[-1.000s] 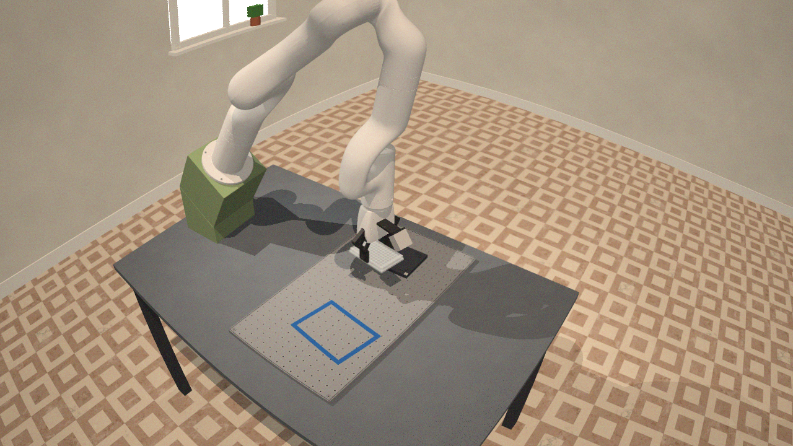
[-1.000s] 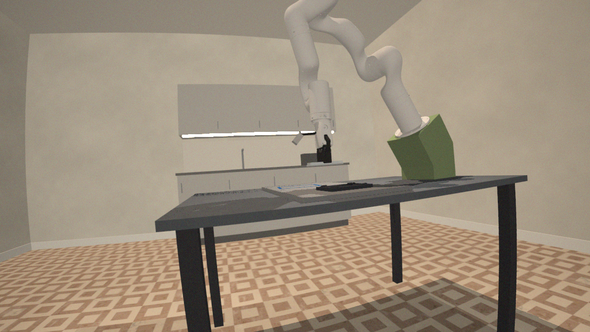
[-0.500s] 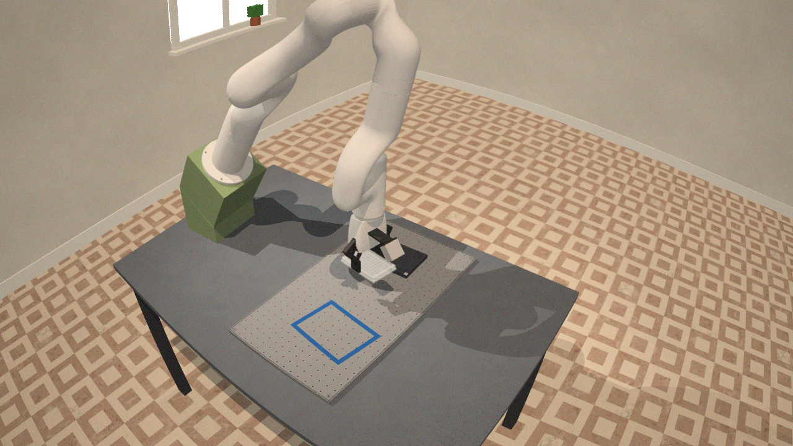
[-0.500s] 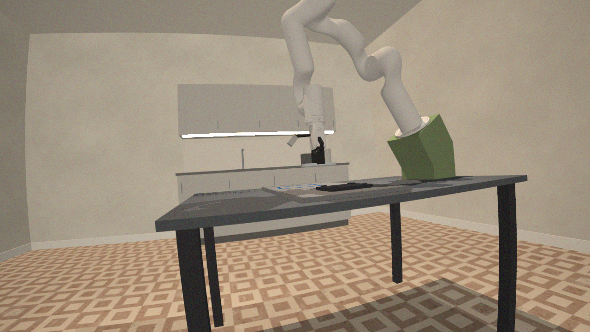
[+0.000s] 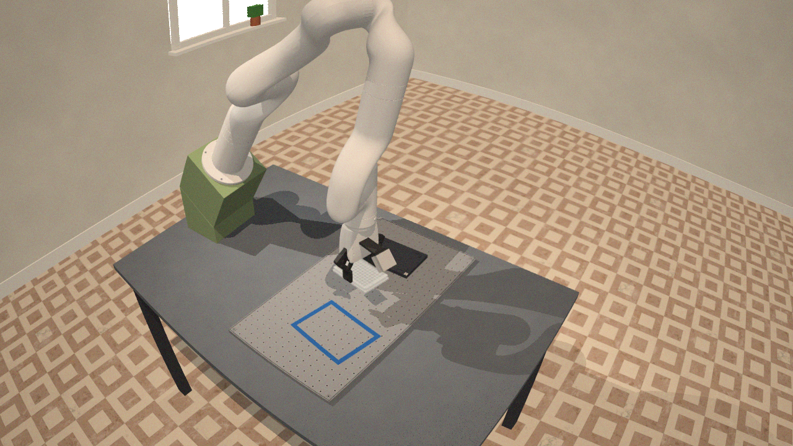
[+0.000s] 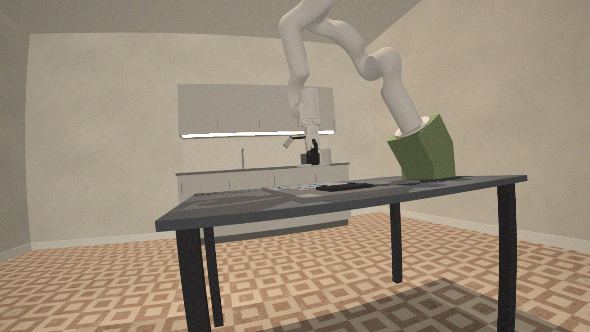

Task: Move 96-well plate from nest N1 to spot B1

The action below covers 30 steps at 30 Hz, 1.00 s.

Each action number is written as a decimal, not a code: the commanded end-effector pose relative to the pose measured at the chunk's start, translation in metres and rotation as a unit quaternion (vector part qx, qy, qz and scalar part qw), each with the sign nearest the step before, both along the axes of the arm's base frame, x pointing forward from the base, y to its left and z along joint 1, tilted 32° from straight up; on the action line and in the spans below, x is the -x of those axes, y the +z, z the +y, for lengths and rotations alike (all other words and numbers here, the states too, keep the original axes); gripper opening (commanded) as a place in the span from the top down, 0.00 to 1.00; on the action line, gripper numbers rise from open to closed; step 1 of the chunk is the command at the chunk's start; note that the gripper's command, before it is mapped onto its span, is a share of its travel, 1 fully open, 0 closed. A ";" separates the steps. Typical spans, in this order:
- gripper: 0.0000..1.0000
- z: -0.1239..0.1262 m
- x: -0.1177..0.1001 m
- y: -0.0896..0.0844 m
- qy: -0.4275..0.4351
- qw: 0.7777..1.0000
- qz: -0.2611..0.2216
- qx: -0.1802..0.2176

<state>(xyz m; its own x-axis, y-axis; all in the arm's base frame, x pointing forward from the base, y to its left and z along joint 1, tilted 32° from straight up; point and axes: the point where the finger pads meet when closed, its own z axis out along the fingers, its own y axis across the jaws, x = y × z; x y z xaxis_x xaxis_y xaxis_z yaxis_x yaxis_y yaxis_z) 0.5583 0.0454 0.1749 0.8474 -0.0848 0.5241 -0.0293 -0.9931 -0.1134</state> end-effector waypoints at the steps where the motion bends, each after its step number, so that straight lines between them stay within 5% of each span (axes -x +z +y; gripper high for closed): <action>1: 1.00 -0.011 -0.004 0.001 0.004 1.000 0.001 -0.007; 30: 1.00 -0.098 -0.027 0.002 0.004 1.000 0.001 -0.007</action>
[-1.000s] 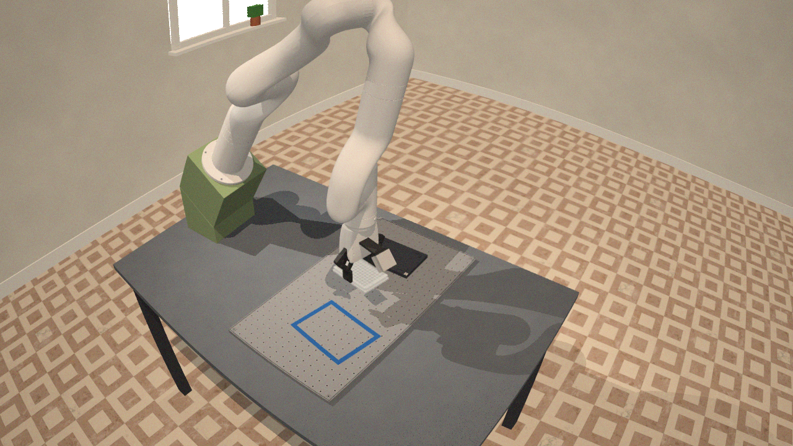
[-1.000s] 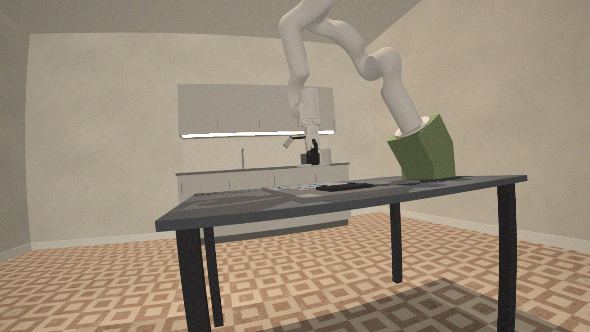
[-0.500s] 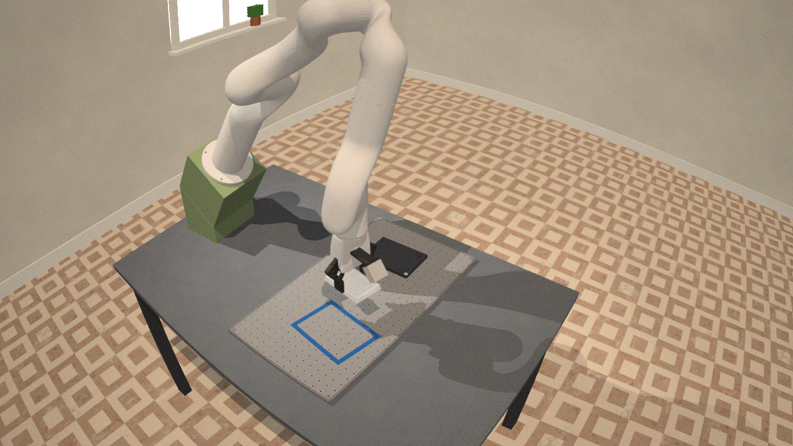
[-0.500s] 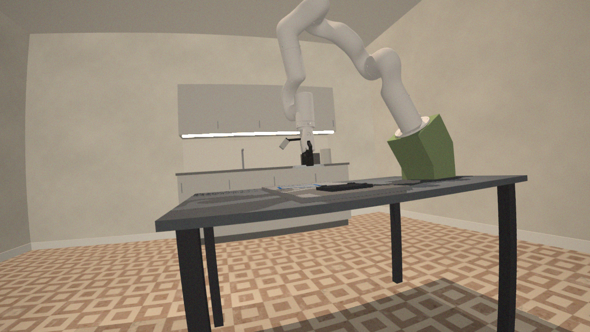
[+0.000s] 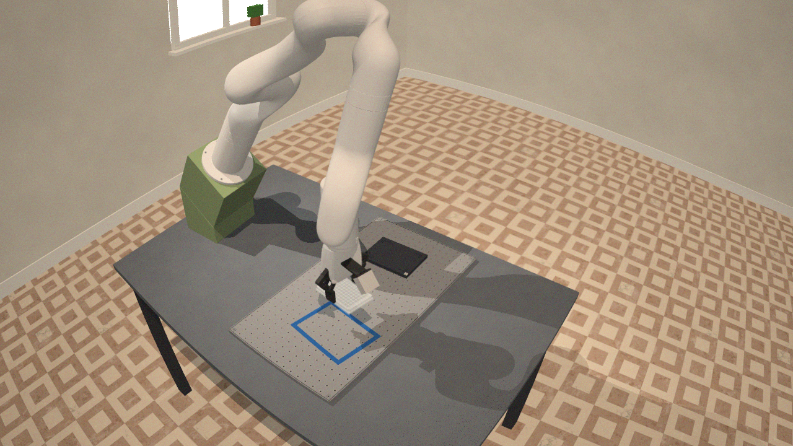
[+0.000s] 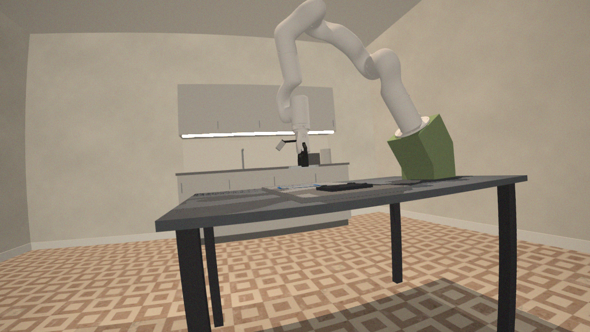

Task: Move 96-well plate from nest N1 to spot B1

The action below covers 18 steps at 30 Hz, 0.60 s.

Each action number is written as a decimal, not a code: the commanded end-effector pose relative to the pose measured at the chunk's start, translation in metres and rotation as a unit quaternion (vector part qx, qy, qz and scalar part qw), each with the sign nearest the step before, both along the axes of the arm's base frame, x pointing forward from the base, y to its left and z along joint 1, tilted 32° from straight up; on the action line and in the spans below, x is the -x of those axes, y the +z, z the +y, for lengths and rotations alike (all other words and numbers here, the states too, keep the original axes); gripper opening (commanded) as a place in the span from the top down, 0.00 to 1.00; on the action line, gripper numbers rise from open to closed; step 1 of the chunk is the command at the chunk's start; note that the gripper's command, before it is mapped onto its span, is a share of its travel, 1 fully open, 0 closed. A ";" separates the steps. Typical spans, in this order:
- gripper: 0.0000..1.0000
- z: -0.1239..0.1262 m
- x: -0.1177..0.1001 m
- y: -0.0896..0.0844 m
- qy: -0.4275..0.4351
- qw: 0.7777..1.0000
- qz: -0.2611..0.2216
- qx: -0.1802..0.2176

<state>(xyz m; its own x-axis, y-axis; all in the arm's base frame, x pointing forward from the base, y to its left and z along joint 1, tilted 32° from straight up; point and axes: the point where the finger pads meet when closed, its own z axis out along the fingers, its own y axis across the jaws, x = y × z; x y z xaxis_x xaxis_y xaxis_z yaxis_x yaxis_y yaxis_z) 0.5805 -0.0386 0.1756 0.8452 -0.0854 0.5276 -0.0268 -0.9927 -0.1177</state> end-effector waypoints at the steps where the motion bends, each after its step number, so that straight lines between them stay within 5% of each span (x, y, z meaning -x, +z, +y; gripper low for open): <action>1: 1.00 -0.017 -0.005 0.001 0.003 1.000 0.003 -0.005; 18: 1.00 -0.061 -0.017 0.001 0.003 1.000 0.003 -0.005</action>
